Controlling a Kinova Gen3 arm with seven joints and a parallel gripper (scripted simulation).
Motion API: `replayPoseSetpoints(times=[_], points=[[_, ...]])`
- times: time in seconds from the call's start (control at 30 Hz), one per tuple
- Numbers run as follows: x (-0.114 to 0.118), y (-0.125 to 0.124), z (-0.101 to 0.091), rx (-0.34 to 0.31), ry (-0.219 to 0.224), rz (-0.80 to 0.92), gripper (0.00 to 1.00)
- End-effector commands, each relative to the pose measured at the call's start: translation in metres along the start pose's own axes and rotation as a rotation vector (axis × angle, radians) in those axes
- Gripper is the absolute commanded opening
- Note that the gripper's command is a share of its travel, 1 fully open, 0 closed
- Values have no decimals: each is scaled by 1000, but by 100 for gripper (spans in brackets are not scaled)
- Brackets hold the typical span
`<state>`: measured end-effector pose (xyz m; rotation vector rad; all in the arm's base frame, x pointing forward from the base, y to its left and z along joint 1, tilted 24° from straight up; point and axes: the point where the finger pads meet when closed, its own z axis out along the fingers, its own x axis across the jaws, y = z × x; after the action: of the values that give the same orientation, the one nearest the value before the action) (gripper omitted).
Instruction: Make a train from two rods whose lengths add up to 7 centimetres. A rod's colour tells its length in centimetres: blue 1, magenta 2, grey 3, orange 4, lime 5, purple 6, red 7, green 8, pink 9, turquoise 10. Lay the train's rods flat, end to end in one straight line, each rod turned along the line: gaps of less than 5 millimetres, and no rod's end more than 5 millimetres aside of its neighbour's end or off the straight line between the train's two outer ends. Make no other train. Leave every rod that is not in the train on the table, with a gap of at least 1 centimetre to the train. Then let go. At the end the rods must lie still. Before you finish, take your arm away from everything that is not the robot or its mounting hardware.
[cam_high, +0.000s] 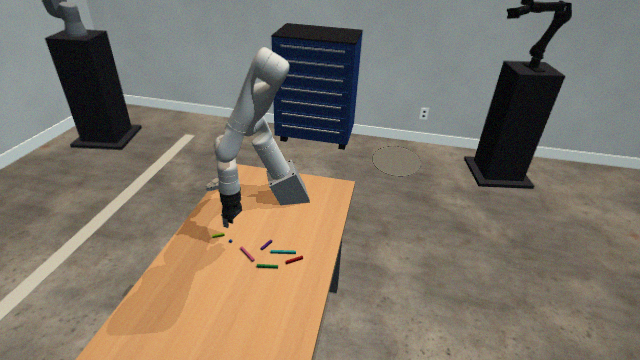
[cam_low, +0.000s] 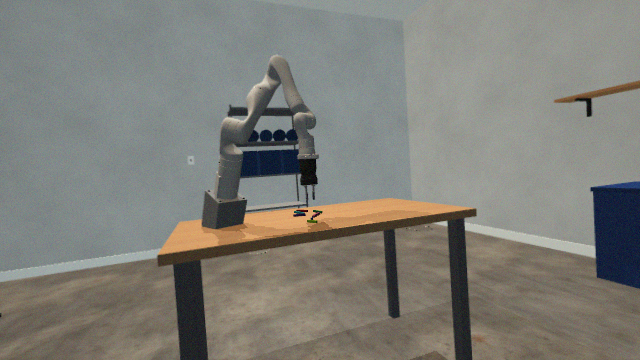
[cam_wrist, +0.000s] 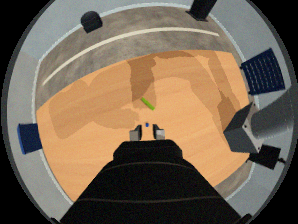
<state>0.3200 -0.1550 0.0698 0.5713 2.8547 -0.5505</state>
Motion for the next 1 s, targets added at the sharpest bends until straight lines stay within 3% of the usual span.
replayPoseSetpoints(times=[0.0, 0.17, 0.2, 0.97], points=[[-1, 2, -2, -2, -3, -4, 54], [-1, 2, -2, -2, -3, -4, 54], [-1, 2, -2, -2, -3, -4, 100], [-1, 2, -2, -2, -3, -3, 100]])
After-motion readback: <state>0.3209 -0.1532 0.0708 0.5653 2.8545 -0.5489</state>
